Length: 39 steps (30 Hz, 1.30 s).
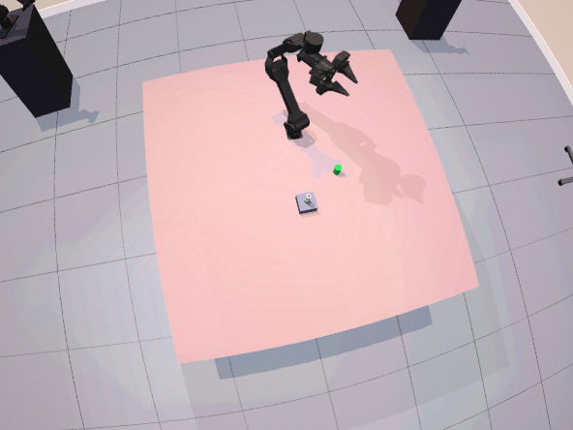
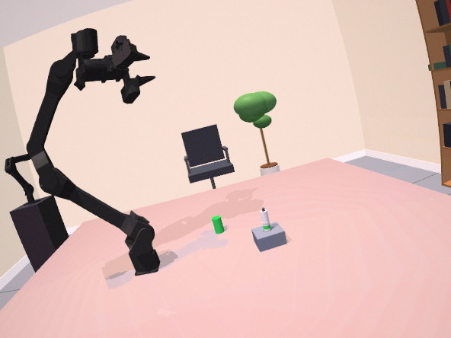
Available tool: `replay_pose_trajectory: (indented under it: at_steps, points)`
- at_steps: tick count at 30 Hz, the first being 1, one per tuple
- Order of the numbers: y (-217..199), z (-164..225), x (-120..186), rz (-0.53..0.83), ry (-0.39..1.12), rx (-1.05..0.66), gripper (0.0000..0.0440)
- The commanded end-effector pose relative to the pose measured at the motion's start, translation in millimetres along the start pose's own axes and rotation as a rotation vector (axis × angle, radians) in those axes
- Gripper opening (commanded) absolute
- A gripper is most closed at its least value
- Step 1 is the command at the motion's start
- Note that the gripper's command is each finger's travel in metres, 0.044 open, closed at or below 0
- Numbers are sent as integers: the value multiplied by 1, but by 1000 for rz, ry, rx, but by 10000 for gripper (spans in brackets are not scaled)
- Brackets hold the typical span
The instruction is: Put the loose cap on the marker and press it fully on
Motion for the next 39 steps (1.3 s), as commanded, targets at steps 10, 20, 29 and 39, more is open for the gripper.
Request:
replay_pose_trajectory:
  at_steps: [10,20,29,39]
  points:
    - [-16,4,-34,130,121,-56,314]
    - [-27,9,-58,229,202,-90,316]
    - [-37,15,-79,320,269,-118,317]
    - [-49,21,-102,422,338,-145,319]
Point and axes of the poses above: the point midway between the two fingers, 35 mm back from their tips, its own x axis back along the fingers, its own y axis across the jaws, z = x × y, the point moved 9 cm from there along x, back along the fingers, and after that the axes turned 10 degrees about x, right-handed, at the moved point
